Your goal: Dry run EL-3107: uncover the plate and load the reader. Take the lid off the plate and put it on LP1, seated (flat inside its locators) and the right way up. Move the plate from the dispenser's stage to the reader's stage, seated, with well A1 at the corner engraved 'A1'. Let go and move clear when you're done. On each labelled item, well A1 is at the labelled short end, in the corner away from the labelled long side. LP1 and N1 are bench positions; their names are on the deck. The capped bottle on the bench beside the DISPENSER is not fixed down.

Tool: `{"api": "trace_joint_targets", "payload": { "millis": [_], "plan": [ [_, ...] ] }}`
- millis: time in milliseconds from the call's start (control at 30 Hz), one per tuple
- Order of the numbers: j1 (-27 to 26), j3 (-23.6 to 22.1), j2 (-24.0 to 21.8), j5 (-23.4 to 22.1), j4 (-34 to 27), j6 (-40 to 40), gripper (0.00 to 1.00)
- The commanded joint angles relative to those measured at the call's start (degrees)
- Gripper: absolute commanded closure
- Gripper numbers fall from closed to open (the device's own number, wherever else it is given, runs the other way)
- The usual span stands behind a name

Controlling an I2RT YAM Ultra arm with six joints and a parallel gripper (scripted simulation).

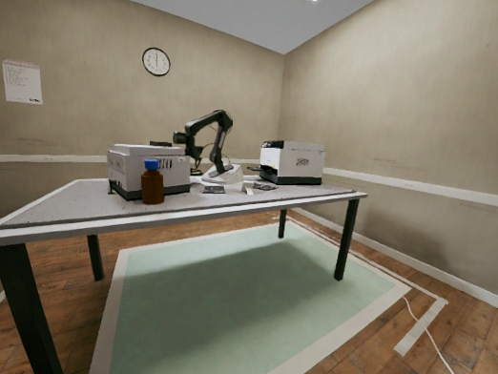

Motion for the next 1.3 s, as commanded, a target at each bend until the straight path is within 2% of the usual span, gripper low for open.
{"api": "trace_joint_targets", "payload": {
  "millis": [0,500,567,900,1267],
  "plan": [
    [0.5,-1.5,0.5,0.2,1.0,0.8,0.00],
    [0.9,-2.7,1.3,0.4,2.7,1.2,0.00],
    [0.6,-1.5,0.4,0.2,2.1,0.8,0.00],
    [0.6,-1.5,0.4,0.2,2.1,0.8,0.00],
    [0.6,-1.5,0.4,0.2,2.1,0.8,0.06]
  ]
}}
